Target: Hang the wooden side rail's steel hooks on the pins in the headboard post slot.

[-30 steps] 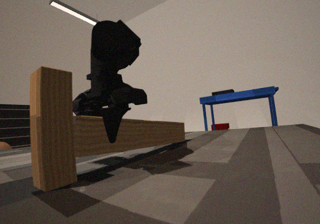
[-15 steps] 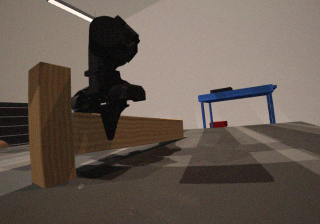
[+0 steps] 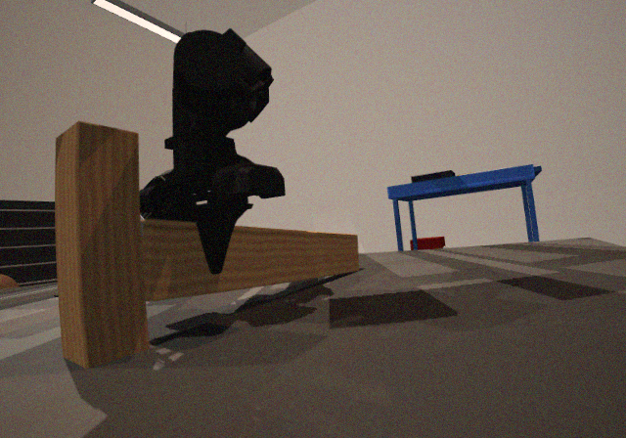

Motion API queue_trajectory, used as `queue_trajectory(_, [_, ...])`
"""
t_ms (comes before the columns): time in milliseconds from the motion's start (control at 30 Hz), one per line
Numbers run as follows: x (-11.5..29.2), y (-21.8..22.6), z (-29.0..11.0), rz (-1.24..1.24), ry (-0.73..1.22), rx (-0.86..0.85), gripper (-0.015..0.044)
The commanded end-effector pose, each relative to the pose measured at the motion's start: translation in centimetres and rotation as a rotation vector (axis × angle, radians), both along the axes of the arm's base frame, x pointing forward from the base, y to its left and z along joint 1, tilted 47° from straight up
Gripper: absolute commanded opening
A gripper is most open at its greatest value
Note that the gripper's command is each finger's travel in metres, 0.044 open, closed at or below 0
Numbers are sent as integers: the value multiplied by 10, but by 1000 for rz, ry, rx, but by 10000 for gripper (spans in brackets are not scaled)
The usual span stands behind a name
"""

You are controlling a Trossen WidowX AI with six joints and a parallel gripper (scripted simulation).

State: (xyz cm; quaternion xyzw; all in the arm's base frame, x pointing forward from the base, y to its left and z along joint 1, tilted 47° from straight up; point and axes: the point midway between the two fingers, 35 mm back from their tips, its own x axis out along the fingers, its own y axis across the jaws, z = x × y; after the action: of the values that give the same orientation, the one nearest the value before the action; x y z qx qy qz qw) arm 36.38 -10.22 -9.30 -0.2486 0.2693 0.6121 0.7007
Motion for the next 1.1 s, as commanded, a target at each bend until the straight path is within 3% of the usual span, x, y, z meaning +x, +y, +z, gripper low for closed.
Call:
queue_trajectory(0, [-1, -8, 1, -16, -5, -5, 0])
queue_trajectory(1067, [-1, -10, -2, -16, -5, -5, 0])
